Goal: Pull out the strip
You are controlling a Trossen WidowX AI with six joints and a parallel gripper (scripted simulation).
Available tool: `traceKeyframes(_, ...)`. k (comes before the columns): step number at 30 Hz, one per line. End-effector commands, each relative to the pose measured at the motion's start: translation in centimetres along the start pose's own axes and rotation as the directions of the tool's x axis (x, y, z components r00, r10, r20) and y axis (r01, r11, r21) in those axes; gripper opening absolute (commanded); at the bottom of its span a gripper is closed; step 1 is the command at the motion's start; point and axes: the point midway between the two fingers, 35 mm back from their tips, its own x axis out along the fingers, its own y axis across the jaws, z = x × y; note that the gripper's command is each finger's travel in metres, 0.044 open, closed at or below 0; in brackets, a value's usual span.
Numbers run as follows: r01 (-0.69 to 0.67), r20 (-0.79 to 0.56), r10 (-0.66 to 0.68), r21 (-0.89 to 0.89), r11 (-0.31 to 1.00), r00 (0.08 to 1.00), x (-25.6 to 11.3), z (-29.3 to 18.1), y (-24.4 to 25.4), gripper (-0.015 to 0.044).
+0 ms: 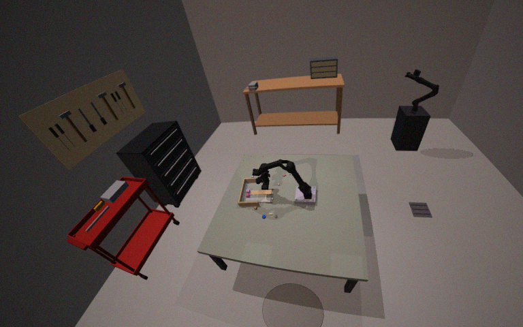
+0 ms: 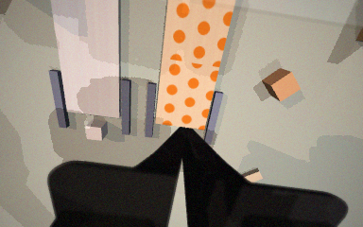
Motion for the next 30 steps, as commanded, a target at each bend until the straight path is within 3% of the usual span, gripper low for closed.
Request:
traceKeyframes(1,-0.006,-0.006,0.006,-0.005,1.000,1.000,0.9,0.1,0.0,0.0000)
traceKeyframes(30,-0.006,-0.006,0.006,-0.005,1.000,1.000,5.6,-0.2,-0.1,0.0000)
